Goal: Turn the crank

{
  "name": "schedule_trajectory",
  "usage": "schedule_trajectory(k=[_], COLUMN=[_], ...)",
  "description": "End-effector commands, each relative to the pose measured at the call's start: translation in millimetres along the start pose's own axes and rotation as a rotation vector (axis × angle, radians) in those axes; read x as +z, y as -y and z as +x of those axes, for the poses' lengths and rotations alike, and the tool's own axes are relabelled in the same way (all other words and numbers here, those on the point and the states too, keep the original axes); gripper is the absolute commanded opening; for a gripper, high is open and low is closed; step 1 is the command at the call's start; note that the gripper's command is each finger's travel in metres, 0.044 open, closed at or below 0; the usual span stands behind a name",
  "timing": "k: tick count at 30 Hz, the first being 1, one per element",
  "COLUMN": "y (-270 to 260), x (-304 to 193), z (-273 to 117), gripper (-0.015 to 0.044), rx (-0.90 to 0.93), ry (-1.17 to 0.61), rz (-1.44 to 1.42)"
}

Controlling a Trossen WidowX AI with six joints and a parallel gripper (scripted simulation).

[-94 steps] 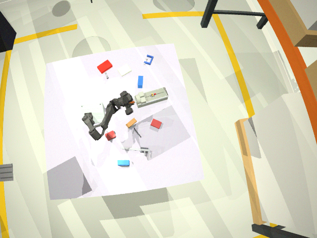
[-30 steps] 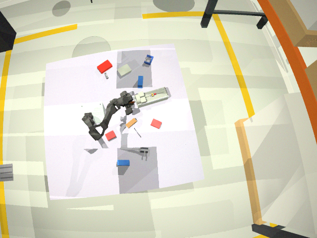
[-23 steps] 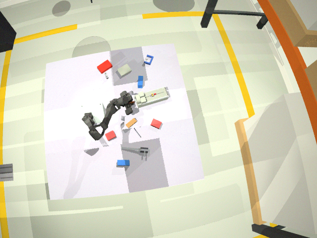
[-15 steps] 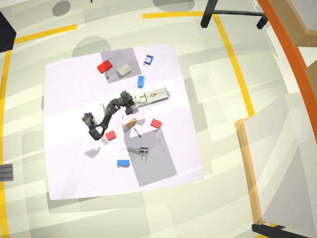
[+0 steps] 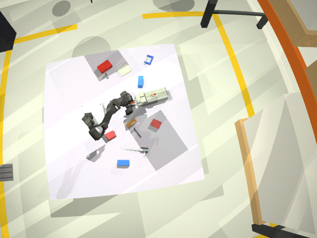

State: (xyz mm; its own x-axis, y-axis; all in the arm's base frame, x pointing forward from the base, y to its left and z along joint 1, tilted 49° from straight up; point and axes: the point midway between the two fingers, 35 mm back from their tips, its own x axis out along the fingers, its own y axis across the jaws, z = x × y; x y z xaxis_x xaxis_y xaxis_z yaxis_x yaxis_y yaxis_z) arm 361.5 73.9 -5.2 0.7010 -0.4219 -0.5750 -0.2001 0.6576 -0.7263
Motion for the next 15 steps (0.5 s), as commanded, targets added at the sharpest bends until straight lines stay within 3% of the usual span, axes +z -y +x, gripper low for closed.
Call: schedule_trajectory(k=[1, 8, 15], y=[0.2, 0.2, -1.0], x=[0.1, 0.1, 20.4], z=[0.0, 0.0, -18.1], gripper=[0.0263, 0.0440, 0.0440], rx=[-0.001, -0.001, 0.002], ry=[0.000, 0.000, -0.001], rz=[0.000, 0.000, 0.001])
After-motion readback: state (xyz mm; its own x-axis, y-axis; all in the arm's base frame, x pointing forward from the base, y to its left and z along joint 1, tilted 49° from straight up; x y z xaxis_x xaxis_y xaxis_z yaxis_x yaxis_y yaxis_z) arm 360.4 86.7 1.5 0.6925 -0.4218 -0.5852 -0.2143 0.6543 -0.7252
